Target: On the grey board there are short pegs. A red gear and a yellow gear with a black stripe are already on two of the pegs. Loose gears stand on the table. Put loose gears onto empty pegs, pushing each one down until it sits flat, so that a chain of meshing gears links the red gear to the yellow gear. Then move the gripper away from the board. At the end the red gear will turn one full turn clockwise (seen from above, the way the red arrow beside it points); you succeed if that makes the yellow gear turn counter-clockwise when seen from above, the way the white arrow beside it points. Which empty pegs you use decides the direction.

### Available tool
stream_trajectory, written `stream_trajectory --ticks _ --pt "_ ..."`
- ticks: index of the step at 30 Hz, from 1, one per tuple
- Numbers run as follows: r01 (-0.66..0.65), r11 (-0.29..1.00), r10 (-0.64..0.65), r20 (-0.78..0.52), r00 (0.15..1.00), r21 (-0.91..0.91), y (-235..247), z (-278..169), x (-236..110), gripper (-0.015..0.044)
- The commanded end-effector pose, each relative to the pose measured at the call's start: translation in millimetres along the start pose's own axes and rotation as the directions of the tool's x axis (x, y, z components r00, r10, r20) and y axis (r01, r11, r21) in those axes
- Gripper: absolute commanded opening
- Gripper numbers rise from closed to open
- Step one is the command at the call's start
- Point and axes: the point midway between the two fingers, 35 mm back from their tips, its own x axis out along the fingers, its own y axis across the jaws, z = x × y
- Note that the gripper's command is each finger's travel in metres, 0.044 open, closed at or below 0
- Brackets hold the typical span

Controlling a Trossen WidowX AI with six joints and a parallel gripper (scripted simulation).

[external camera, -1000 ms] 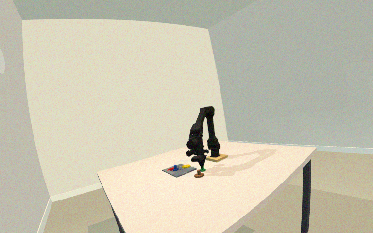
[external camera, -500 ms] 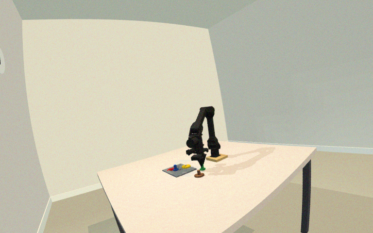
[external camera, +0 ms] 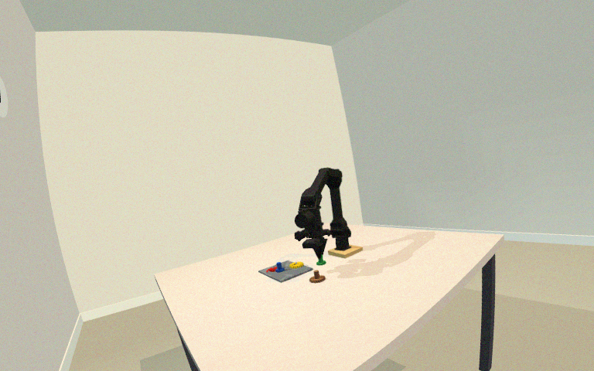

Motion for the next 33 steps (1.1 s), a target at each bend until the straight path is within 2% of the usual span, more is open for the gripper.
stream_trajectory --ticks 1,33 --pt "-0.004 1.0 0.004 0.0 1.0 0.005 2 0 -9 0.0" --pt "-0.004 1.0 0.004 0.0 1.0 0.005 -2 -4 -78 0.0"
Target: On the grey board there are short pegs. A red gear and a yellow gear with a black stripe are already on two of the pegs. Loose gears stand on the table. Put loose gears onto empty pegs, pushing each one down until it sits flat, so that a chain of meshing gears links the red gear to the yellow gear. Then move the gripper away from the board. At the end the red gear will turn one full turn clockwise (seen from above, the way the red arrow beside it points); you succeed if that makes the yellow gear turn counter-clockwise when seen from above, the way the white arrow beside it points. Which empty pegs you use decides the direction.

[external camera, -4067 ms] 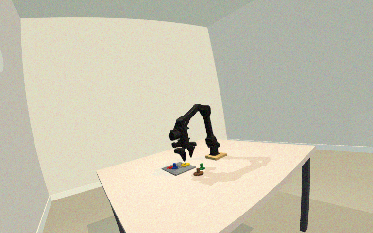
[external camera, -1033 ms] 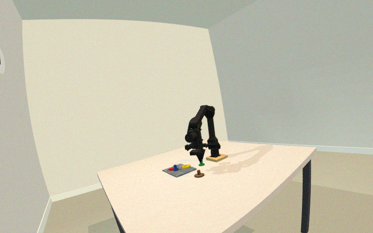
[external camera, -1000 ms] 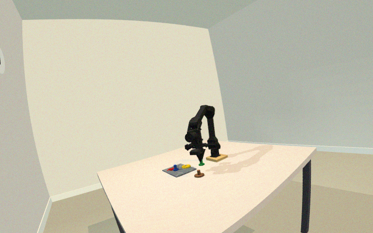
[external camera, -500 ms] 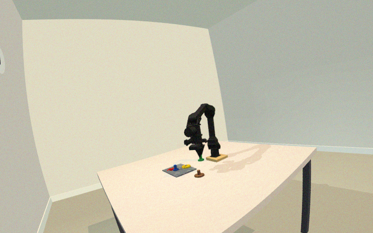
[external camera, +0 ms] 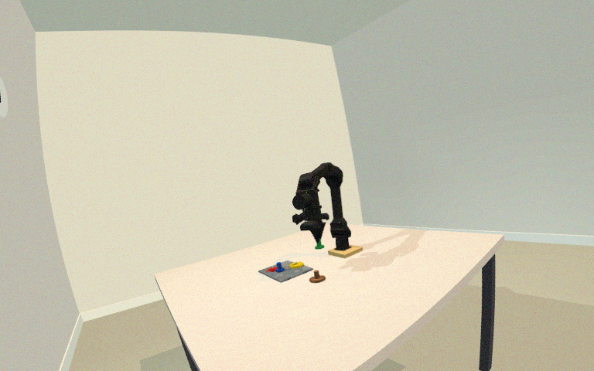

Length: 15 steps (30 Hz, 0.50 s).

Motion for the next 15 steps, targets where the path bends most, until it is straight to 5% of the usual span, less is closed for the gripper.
stream_trajectory --ticks 1,15 --pt "-0.004 1.0 0.004 0.0 1.0 0.005 -1 -1 -9 0.0" --pt "-0.003 1.0 0.003 0.0 1.0 0.004 -6 -2 -31 0.0"
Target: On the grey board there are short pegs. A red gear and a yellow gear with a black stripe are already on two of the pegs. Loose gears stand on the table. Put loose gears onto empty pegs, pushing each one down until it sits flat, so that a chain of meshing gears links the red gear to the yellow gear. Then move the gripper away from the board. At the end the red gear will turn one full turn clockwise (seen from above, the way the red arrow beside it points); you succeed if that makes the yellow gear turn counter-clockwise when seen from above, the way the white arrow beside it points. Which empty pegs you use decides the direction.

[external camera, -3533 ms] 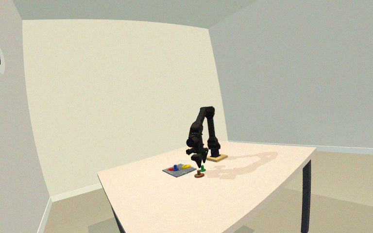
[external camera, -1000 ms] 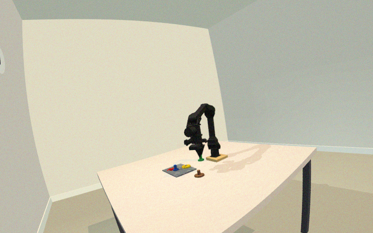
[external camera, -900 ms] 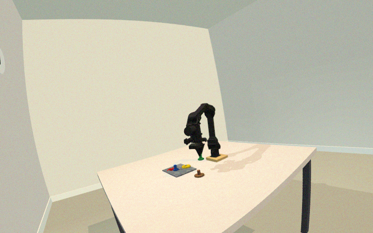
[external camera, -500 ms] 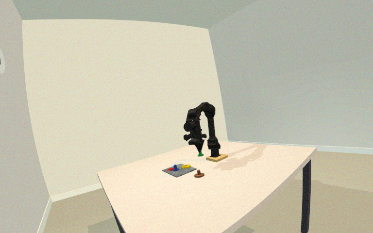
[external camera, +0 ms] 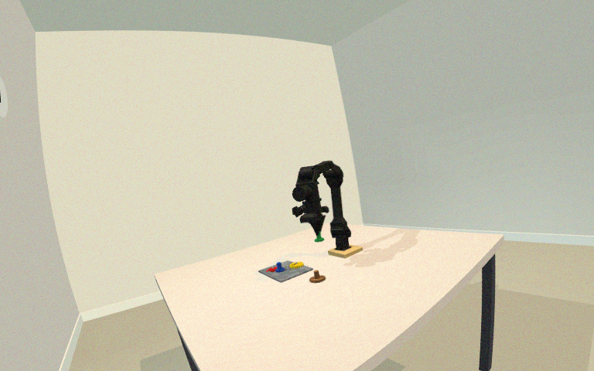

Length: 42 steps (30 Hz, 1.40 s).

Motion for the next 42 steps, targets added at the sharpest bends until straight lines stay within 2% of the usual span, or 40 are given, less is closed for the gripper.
stream_trajectory --ticks 1,42 --pt "-0.001 1.0 0.001 0.0 1.0 0.004 0 1 -2 0.0" --pt "0.005 1.0 -0.005 0.009 1.0 -0.005 10 87 37 0.0"
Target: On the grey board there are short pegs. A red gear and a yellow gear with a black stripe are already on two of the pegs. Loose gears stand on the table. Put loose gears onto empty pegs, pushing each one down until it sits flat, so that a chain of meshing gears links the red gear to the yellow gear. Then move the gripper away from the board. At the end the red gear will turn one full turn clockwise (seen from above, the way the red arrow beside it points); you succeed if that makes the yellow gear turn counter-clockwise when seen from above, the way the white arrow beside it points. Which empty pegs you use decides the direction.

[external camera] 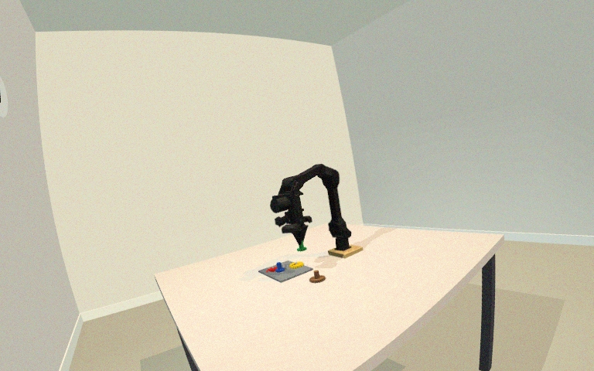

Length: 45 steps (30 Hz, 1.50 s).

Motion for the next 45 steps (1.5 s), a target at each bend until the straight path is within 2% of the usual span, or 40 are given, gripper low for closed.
stream_trajectory --ticks 1,45 --pt "0.006 1.0 -0.006 0.002 1.0 -0.002 -2 9 6 0.0" --pt "0.002 1.0 -0.002 0.006 1.0 0.008 -25 96 49 0.0"
